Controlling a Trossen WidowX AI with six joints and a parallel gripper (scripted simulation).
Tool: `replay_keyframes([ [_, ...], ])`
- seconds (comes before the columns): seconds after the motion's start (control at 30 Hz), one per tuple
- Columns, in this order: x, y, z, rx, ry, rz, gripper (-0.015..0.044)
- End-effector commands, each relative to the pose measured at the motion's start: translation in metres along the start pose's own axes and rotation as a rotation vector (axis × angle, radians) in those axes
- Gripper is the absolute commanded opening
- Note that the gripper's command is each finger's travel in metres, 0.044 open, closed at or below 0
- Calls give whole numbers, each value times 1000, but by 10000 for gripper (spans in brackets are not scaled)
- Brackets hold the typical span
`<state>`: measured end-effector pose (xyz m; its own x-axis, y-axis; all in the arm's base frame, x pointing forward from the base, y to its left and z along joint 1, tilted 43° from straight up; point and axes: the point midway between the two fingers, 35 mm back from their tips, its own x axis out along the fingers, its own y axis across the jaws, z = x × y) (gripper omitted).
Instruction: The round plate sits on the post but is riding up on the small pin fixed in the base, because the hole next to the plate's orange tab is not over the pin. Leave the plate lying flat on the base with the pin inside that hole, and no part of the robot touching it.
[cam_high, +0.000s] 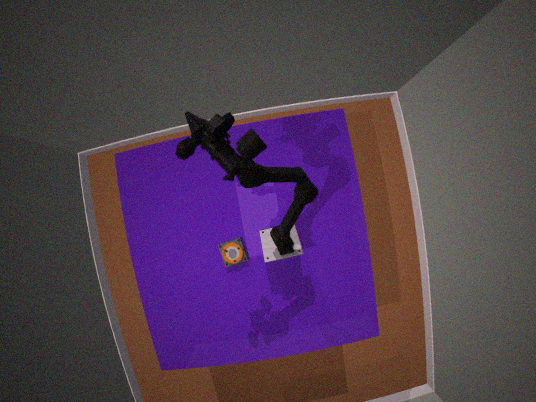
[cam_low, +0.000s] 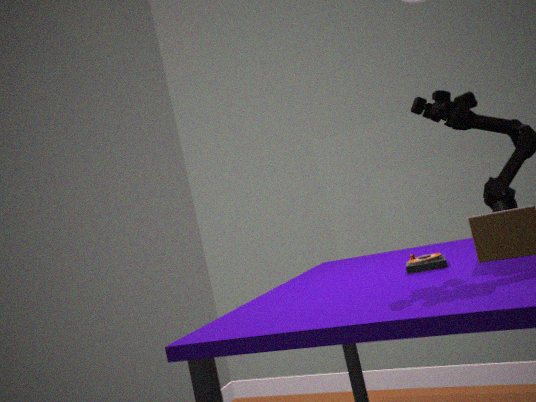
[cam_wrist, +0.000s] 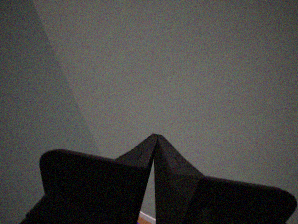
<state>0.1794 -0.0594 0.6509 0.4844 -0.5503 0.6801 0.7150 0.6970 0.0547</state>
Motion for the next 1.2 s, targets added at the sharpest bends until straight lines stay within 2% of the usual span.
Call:
replay_keyframes([
  [0.0,1,57,-50,-53,117,124,0],
  [0.37,-33,153,-161,-161,391,360,0],
  [0.6,-78,200,-248,-246,632,484,0],
  [0.87,-144,223,-340,-362,920,567,0],
  [1.17,-231,212,-425,-546,1243,595,0],
])
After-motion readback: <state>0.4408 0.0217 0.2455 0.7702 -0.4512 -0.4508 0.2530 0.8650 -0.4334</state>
